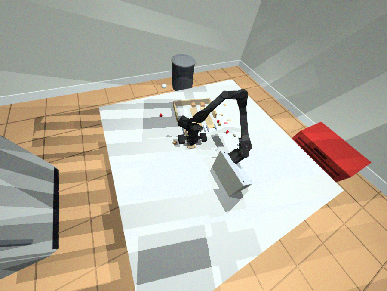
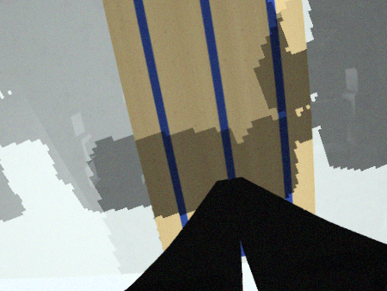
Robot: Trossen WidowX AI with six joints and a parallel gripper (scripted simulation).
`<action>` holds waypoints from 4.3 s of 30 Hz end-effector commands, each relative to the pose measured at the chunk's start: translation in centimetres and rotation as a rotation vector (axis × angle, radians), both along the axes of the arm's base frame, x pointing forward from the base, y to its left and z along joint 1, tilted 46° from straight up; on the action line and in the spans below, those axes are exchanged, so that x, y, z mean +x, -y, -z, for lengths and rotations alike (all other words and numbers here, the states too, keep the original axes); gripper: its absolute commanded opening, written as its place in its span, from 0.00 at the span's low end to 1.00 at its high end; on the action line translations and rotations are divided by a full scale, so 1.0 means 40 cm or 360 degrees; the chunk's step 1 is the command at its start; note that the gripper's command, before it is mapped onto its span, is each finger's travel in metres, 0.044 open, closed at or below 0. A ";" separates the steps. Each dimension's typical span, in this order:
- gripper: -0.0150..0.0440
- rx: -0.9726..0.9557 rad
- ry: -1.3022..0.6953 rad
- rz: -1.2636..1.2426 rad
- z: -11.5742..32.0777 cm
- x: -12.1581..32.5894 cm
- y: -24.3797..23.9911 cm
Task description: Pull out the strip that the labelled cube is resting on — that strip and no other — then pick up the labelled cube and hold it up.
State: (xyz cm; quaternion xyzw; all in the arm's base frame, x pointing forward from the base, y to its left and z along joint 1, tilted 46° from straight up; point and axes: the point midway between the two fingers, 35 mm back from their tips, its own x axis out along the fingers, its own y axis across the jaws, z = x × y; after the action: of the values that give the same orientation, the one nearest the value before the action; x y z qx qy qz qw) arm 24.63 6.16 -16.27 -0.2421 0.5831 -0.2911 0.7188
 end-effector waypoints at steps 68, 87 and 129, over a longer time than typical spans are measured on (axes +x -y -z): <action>1.00 0.0005 0.0022 0.0085 -0.116 0.129 -0.081; 1.00 0.0005 0.0028 0.0085 -0.180 0.332 -0.093; 0.68 0.0001 0.0032 0.0085 -0.122 0.449 -0.004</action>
State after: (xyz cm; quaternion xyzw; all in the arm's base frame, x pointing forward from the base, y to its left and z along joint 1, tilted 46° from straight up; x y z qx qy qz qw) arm 42.64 6.77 -11.07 -0.2191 0.5813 -0.3120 0.7189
